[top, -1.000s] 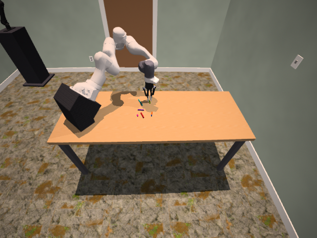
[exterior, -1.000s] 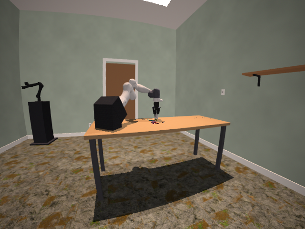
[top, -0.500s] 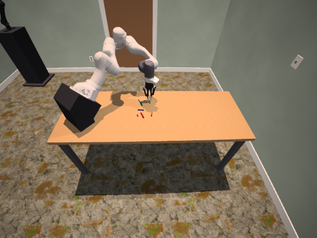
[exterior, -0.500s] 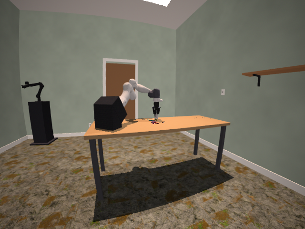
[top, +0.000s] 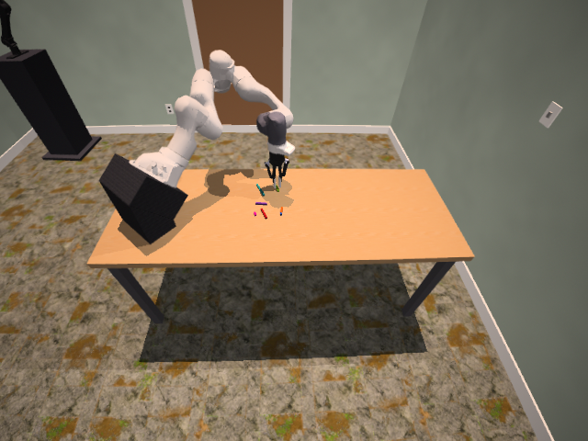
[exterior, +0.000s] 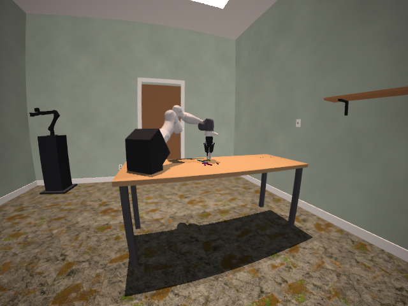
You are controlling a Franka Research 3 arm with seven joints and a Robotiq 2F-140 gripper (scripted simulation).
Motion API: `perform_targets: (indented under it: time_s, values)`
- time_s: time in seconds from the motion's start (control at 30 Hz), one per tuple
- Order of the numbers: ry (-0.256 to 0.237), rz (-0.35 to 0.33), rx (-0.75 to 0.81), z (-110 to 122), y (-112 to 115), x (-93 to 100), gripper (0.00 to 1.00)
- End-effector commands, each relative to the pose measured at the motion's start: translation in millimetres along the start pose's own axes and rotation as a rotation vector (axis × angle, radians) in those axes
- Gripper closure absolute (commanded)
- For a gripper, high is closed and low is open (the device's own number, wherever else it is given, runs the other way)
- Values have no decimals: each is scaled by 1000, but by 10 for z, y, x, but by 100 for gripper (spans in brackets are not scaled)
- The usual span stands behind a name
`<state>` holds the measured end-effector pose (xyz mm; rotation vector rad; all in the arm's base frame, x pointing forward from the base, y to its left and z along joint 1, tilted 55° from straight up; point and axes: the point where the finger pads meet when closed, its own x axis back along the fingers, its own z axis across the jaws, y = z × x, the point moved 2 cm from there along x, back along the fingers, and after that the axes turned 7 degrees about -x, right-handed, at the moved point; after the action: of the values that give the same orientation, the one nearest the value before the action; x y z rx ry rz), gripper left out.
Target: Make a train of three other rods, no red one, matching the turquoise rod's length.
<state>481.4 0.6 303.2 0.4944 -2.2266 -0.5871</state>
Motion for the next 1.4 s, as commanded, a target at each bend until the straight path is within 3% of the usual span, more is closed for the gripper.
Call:
perform_targets:
  time_s: [0.0,0.67,1.37]
  values:
    - [-3,2,5,-13,-8,-11,85]
    - [-3,2,5,-14,-8,-159,85]
    - [-3,2,5,-14,-8,-165,85]
